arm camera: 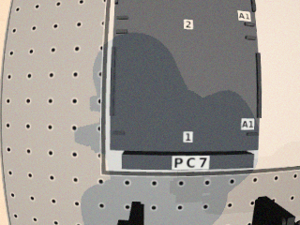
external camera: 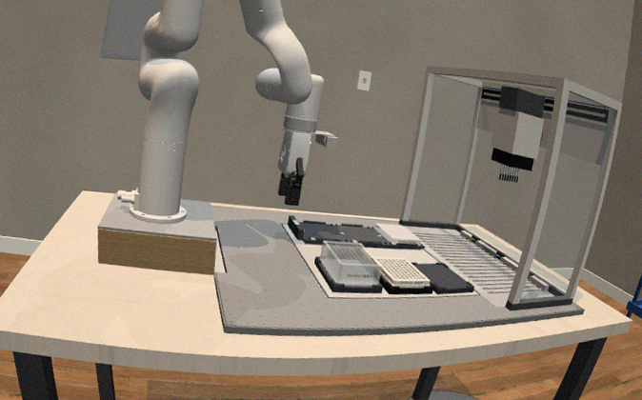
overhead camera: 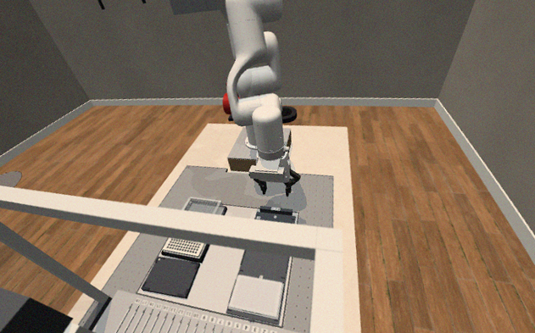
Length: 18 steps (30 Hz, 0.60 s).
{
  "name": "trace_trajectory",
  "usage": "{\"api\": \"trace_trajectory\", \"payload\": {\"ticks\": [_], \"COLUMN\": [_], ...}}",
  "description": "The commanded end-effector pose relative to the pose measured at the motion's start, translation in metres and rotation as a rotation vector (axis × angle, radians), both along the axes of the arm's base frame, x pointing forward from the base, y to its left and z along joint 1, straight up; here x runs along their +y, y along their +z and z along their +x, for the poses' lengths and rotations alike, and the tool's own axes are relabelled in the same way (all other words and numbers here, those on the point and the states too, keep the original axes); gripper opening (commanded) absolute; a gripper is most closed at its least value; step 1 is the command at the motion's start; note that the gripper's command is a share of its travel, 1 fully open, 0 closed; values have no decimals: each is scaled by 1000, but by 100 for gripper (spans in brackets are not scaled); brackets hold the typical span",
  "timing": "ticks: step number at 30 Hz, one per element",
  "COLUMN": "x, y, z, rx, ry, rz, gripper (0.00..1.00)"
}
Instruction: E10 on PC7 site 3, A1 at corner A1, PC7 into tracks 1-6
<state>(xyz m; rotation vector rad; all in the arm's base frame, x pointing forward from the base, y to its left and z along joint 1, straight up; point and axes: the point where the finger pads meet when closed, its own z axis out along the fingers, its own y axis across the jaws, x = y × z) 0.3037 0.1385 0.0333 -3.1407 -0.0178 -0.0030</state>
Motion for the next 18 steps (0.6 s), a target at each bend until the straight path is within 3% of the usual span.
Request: {"api": "trace_trajectory", "payload": {"ticks": [1, 18], "x": [1, 0], "y": [-5, -30], "z": [1, 1], "rx": [-3, -3], "ry": [0, 0], "rz": [1, 1], "gripper": [81, 81]}}
